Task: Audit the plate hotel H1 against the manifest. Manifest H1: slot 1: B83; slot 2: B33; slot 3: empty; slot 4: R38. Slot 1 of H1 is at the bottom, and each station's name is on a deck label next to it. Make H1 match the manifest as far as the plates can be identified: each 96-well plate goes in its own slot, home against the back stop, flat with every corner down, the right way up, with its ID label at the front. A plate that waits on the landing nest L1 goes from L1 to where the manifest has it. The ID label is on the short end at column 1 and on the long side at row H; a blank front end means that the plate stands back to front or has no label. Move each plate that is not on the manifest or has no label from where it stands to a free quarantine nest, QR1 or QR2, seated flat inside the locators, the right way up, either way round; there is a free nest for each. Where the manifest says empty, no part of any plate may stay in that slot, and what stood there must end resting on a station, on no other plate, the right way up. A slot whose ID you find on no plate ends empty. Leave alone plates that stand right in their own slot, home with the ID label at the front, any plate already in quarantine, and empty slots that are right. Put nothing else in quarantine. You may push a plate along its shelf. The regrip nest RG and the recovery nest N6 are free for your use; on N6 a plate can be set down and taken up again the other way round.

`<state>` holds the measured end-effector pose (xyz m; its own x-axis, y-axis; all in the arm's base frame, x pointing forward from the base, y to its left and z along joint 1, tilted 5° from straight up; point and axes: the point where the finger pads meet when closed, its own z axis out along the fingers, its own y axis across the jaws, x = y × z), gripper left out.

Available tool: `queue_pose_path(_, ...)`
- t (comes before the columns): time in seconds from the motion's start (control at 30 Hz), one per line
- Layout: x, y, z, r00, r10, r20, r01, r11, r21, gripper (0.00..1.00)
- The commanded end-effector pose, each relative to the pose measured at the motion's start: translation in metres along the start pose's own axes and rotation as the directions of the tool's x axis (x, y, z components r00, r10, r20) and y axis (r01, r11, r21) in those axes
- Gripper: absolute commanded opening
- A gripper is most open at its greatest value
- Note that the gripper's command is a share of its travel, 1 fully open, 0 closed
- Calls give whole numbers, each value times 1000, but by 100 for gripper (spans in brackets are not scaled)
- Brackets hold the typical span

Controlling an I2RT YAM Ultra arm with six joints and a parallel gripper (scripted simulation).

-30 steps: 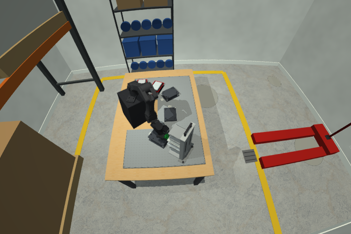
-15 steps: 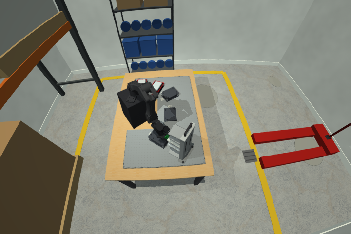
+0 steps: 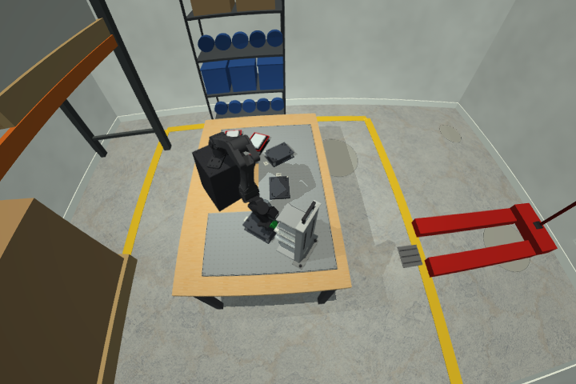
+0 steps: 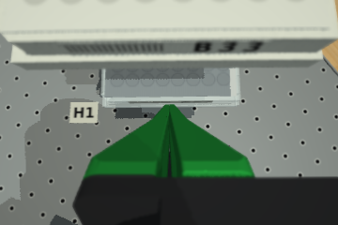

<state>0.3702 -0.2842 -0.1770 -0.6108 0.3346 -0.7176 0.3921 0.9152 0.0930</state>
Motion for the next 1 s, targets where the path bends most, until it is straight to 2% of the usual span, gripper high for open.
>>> queue_pose_path(0.0,-12,1,9,1000,-17,22,17,1000,2,0)
queue_pose_path(0.77,-12,1,9,1000,-17,22,17,1000,2,0)
queue_pose_path(0.8,-16,1,8,999,-26,40,25,1000,6,0)
queue_pose_path(0.9,-18,1,6,998,-31,47,30,1000,5,0)
queue_pose_path(0.97,-4,2,-4,1000,-19,22,19,1000,1,0)
